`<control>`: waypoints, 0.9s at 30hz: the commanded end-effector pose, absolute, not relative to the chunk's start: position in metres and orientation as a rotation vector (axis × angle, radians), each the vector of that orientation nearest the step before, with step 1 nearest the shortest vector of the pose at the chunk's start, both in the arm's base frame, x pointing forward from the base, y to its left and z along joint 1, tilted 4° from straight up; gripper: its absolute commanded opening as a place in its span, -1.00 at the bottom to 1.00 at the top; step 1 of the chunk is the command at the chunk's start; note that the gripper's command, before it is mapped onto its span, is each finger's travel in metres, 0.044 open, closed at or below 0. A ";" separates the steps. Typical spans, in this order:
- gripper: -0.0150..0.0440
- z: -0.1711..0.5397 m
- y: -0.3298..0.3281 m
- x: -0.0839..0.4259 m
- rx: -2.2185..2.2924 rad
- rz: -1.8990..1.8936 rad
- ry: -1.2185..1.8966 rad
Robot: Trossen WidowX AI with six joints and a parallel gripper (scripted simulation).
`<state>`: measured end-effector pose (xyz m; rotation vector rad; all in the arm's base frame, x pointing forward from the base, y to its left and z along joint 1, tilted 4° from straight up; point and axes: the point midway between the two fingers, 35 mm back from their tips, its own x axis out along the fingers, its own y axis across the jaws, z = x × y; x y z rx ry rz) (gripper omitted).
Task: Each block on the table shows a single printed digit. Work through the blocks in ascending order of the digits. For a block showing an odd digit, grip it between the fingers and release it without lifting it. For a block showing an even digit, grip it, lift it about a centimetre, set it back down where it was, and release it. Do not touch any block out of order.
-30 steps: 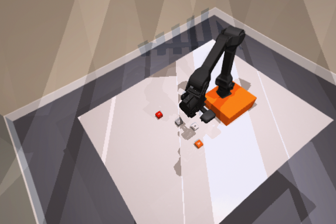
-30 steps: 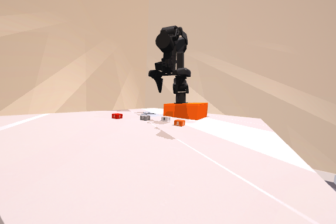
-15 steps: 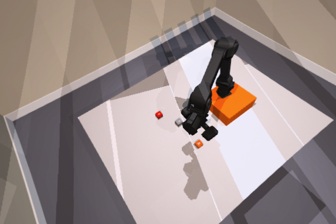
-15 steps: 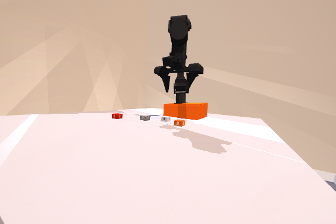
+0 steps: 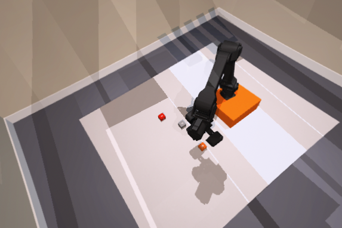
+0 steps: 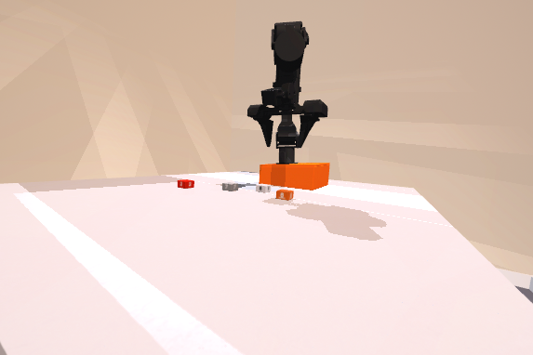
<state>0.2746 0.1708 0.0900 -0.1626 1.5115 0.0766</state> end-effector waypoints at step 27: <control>0.86 0.114 -0.080 0.377 -0.175 0.058 1.501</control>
